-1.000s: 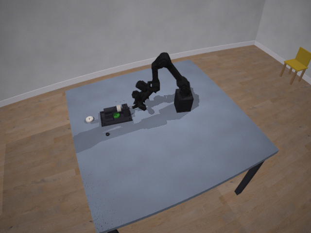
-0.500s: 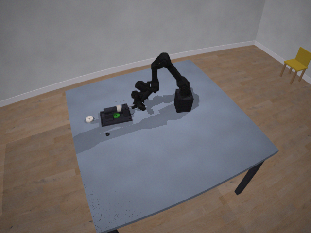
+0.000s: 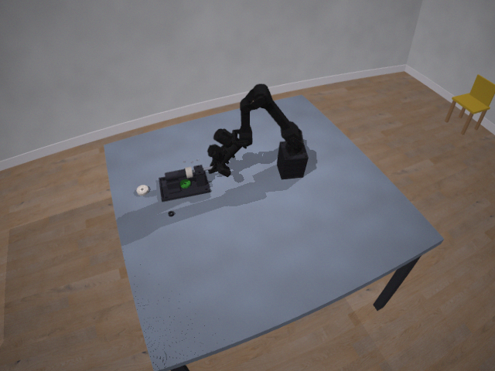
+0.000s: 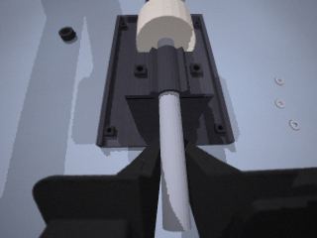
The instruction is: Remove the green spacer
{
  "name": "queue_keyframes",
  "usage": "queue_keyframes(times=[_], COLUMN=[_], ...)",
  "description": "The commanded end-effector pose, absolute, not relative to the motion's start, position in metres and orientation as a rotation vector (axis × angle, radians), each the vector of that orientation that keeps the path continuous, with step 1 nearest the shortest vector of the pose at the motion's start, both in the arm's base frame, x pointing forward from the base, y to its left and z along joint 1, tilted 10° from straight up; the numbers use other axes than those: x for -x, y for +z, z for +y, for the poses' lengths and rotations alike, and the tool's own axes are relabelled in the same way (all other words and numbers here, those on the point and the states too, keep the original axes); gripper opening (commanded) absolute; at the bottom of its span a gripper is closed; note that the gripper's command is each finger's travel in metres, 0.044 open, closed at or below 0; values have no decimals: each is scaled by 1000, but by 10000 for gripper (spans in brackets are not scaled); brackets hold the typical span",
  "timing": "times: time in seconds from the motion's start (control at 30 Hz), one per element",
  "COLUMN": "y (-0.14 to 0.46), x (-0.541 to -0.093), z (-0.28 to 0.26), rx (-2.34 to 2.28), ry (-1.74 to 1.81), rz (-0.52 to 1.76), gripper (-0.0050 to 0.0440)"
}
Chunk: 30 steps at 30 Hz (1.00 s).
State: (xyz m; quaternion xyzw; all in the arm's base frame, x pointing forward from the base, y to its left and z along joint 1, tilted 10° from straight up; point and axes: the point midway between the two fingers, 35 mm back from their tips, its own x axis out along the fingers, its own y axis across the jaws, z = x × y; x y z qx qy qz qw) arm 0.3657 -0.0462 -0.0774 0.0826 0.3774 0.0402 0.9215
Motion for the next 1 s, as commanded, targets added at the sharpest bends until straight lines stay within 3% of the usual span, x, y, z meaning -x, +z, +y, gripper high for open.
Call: queue_keyframes(times=[0.0, 0.97], y=[-75, -75], x=[-371, -380], z=[-47, -47], rx=[-168, -168], ry=[81, 81], rz=[761, 761], gripper=[0, 0])
